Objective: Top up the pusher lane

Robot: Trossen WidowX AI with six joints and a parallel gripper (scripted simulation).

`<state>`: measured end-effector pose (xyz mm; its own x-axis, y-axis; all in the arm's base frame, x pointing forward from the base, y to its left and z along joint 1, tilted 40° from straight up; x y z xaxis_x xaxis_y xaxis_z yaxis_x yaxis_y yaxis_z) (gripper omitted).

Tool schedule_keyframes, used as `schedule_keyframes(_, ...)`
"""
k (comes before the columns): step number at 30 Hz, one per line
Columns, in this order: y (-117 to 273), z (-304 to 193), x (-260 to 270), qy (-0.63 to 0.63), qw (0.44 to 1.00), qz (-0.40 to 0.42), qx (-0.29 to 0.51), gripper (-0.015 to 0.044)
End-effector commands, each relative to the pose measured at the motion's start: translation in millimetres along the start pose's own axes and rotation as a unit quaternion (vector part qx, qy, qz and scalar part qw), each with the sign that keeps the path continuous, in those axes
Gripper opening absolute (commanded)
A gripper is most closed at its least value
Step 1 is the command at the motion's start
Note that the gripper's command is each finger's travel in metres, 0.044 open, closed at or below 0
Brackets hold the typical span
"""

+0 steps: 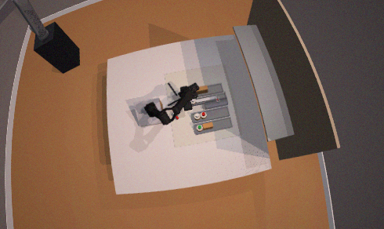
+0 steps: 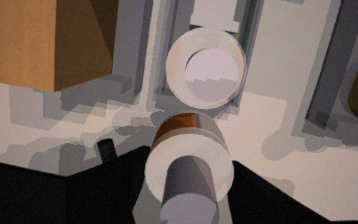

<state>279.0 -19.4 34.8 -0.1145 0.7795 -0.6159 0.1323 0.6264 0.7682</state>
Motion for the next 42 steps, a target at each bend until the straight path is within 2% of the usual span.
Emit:
schedule_keyframes(1,-0.1,2.8,-0.7,0.001,1.0,-0.002,-0.002,0.0)
schedule_keyframes(42,-0.3,21.7,-5.6,0.001,1.0,-0.002,-0.002,0.0)
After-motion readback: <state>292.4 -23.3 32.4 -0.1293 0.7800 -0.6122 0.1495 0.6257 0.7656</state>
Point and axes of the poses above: the point midway between the two fingers, 35 mm back from their tips, its own y axis back along the fingers, its own x axis across the jaws, z = x × y, the point moved 8 cm from there along y, back along the fingers, and after that the axes turned 15 degrees about y, right-handed, at the moved point
